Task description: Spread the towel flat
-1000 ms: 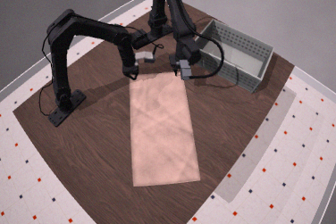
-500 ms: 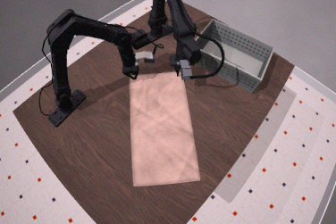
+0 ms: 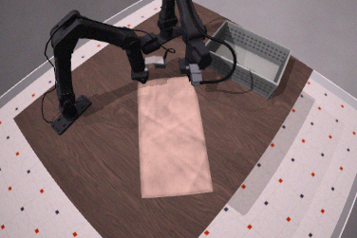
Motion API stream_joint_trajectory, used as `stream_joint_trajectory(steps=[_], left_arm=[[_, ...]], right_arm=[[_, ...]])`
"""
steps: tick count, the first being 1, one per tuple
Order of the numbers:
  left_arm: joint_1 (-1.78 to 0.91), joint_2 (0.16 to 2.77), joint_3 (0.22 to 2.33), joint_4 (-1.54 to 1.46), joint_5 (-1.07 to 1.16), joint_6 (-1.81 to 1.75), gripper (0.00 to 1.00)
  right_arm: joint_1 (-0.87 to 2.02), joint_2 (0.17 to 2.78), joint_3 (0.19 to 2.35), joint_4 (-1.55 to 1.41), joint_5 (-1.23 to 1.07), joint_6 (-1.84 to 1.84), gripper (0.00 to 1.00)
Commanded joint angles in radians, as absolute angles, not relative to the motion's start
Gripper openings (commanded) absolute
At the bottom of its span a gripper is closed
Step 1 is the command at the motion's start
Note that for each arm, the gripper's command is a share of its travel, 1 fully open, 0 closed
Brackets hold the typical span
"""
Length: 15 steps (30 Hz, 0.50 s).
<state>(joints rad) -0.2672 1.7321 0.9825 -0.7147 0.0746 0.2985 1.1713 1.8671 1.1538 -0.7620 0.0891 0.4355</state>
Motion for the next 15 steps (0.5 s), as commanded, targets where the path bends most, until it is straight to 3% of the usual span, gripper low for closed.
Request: stream_joint_trajectory(steps=[1, 15], left_arm=[[-0.283, 1.729, 0.958, -0.676, 0.087, 0.284, 0.00], [-0.237, 1.650, 1.069, -0.824, 0.054, 0.326, 0.00]], right_arm=[[1.153, 1.885, 1.129, -0.720, 0.103, 0.421, 0.00], [1.167, 1.843, 1.269, -0.838, 0.070, 0.440, 0.00]])
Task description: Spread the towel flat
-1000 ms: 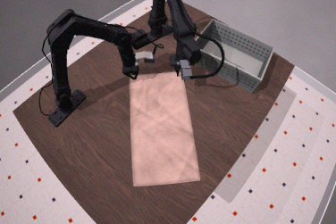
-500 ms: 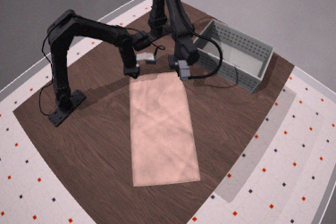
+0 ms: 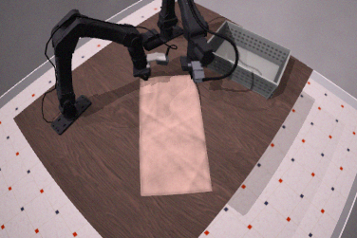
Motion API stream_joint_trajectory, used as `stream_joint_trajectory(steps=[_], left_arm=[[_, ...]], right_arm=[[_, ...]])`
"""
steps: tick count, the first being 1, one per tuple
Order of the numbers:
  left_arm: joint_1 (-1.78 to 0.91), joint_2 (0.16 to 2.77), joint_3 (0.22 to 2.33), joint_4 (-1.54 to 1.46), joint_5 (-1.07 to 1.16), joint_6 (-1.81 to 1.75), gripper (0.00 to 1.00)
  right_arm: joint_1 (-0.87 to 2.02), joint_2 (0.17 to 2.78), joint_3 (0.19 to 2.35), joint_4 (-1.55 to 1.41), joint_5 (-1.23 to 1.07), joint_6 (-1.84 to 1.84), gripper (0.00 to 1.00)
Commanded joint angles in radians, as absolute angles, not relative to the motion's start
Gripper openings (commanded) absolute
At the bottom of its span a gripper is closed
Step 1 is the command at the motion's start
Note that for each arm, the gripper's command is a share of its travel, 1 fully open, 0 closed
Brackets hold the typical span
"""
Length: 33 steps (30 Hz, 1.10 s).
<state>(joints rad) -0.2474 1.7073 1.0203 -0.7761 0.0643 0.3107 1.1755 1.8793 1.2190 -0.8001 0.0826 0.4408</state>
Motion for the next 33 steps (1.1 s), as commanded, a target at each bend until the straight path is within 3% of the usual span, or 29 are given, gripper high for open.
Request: stream_joint_trajectory(steps=[1, 22, 33], left_arm=[[-0.241, 1.651, 1.072, -0.827, 0.059, 0.327, 0.00], [-0.240, 1.655, 1.022, -0.790, 0.066, 0.327, 0.00], [-0.220, 1.625, 1.118, -0.874, 0.074, 0.327, 0.00]], right_arm=[[1.167, 1.844, 1.271, -0.840, 0.070, 0.440, 0.00], [1.162, 1.846, 1.294, -0.863, 0.074, 0.431, 0.00], [1.124, 1.793, 1.317, -0.907, 0.072, 0.375, 0.00]])
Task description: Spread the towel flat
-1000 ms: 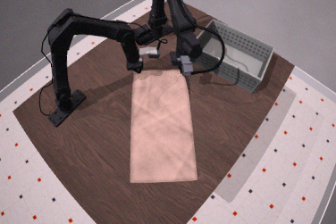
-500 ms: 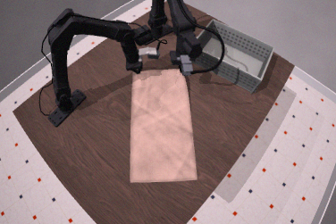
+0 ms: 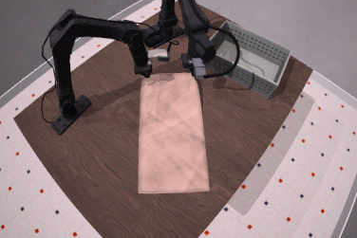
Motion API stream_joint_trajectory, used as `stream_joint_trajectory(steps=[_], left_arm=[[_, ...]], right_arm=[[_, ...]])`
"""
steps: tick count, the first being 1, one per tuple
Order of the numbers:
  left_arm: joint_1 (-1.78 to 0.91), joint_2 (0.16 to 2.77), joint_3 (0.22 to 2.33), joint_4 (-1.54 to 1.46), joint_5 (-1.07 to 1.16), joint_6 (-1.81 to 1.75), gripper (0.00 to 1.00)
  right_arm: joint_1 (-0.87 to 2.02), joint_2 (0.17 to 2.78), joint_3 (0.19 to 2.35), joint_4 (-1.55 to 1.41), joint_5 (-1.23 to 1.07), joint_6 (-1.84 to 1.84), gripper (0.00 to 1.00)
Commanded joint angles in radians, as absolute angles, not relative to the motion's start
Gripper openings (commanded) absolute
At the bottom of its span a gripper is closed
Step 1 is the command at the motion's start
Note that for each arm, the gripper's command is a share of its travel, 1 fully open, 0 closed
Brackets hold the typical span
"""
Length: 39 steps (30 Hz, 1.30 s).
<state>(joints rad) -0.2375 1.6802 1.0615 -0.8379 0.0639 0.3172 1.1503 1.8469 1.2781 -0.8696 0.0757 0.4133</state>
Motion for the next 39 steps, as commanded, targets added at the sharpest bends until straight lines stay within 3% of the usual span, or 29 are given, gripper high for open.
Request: stream_joint_trajectory(steps=[1, 10, 23, 27, 39], left_arm=[[-0.220, 1.626, 1.120, -0.875, 0.073, 0.327, 0.00], [-0.202, 1.605, 1.204, -0.952, 0.077, 0.319, 0.00], [-0.154, 1.635, 1.562, -1.200, 0.083, 0.272, 0.00], [-0.153, 1.647, 1.580, -1.214, 0.081, 0.272, 0.00], [-0.126, 1.780, 2.094, -1.485, 0.063, 0.205, 0.00]], right_arm=[[1.124, 1.793, 1.318, -0.909, 0.073, 0.374, 0.00], [1.074, 1.746, 1.366, -0.971, 0.063, 0.308, 0.00], [0.898, 1.708, 1.641, -1.195, 0.037, 0.120, 0.00], [0.895, 1.720, 1.661, -1.211, 0.033, 0.116, 0.00], [0.737, 1.844, 2.175, -1.489, 0.004, 0.003, 0.00]])
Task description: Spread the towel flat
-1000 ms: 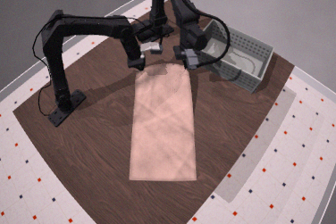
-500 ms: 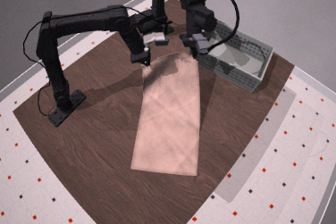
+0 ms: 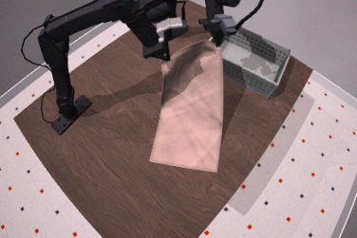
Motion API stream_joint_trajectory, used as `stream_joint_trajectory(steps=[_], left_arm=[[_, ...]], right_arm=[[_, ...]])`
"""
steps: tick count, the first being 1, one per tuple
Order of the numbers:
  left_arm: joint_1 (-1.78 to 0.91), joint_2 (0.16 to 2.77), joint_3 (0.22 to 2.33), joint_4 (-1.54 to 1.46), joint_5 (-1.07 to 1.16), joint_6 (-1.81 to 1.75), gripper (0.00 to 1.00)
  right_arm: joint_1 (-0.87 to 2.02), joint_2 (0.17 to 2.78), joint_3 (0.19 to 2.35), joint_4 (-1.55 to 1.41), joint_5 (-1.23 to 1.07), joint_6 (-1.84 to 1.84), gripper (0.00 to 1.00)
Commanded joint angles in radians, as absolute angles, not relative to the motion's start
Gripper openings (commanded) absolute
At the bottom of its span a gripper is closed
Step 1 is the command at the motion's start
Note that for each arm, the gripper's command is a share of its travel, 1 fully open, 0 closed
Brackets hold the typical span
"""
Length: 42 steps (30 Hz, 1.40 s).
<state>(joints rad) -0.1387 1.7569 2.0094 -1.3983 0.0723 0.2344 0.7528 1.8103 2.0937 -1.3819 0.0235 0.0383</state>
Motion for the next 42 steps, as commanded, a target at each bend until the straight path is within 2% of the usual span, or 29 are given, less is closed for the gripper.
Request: stream_joint_trajectory(steps=[1, 8, 15, 22, 28, 32, 42], left_arm=[[-0.120, 1.790, 2.183, -1.500, 0.065, 0.186, 0.00], [-0.114, 1.832, 2.328, -1.541, 0.072, 0.166, 0.00], [-0.102, 1.752, 2.427, -1.402, 0.068, 0.107, 0.00], [-0.103, 1.722, 2.355, -1.296, 0.059, 0.081, 0.00], [-0.114, 1.642, 2.248, -1.088, 0.043, 0.041, 0.00], [-0.120, 1.635, 2.291, -1.040, 0.029, 0.023, 0.00], [-0.136, 1.748, 2.446, -1.056, -0.003, -0.003, 0.00]], right_arm=[[0.703, 1.853, 2.260, -1.489, 0.001, -0.012, 0.00], [0.666, 1.906, 2.422, -1.538, -0.008, -0.028, 0.00], [0.580, 1.902, 2.568, -1.407, -0.022, -0.048, 0.00], [0.556, 1.828, 2.474, -1.284, -0.021, -0.031, 0.00], [0.519, 1.742, 2.331, -1.040, -0.012, -0.018, 0.00], [0.506, 1.735, 2.314, -0.960, -0.009, -0.011, 0.00], [0.482, 1.823, 2.445, -0.884, 0.002, 0.004, 0.00]])
